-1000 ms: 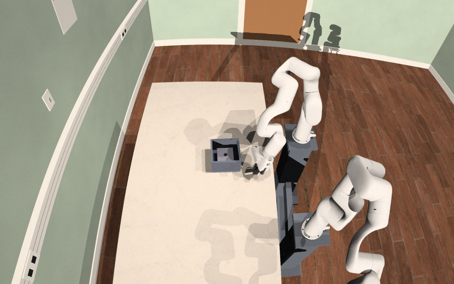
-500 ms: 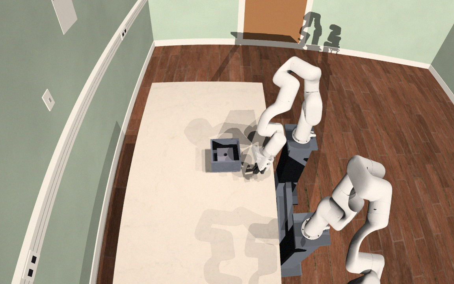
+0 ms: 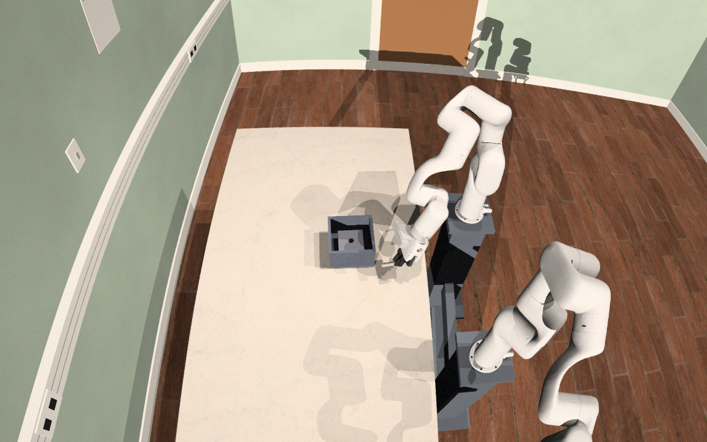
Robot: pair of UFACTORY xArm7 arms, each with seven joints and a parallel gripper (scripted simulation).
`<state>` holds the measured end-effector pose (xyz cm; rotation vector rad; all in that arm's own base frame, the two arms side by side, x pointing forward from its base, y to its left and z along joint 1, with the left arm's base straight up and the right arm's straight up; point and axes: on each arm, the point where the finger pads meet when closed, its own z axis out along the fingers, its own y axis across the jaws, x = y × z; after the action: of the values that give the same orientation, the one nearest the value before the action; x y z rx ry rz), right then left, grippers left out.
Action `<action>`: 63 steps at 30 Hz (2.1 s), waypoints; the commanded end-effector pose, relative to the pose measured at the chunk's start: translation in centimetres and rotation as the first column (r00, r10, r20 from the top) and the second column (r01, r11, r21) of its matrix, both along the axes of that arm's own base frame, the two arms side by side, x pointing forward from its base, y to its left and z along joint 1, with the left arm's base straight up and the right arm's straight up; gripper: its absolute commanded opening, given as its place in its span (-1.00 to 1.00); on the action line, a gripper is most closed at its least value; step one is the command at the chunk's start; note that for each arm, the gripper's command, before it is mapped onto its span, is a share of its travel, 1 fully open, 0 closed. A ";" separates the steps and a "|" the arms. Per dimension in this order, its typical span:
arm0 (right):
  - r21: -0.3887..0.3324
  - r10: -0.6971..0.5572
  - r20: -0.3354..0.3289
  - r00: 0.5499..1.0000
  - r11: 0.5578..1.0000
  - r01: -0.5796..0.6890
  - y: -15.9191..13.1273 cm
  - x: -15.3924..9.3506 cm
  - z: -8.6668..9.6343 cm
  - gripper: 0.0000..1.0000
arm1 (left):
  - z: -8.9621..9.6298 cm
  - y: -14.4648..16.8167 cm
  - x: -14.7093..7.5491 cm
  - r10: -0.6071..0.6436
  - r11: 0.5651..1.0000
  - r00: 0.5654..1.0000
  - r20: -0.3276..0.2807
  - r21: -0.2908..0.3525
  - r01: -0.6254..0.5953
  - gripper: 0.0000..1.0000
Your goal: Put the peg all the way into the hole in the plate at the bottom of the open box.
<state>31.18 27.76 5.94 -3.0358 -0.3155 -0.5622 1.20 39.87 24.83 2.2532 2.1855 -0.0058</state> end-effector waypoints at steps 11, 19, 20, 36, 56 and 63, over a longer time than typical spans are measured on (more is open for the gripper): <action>-0.002 0.002 -0.014 1.000 1.000 -0.002 0.1 0.0 3.3 -1.00 | 0.2 0.1 0.0 0.000 1.000 1.000 0.001 0.004 0.000 1.00; -0.002 0.002 -0.014 1.000 1.000 -0.002 0.1 0.0 5.0 -1.00 | 0.2 0.1 0.0 0.000 1.000 1.000 0.001 0.004 0.000 1.00; -0.002 0.002 -0.014 1.000 1.000 -0.002 0.1 0.0 5.1 -1.00 | 0.2 0.1 0.0 0.000 1.000 1.000 0.001 0.004 0.000 1.00; -0.002 0.002 -0.014 1.000 1.000 -0.002 0.1 0.0 5.4 -1.00 | 0.2 0.1 0.0 0.000 1.000 1.000 0.001 0.004 0.000 1.00; -0.002 -0.052 -0.015 0.999 0.999 0.052 0.1 0.0 5.4 -1.00 | 0.2 0.1 0.0 0.000 1.000 1.000 0.001 0.004 0.000 1.00; -0.002 -0.107 -0.015 0.994 0.994 0.107 0.1 0.0 5.4 -1.00 | 0.2 0.1 0.0 0.000 1.000 1.000 0.001 0.004 0.000 1.00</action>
<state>31.11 27.73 11.18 -3.0644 -0.2013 -0.5373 1.20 39.87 24.83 2.2532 2.1855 -0.0058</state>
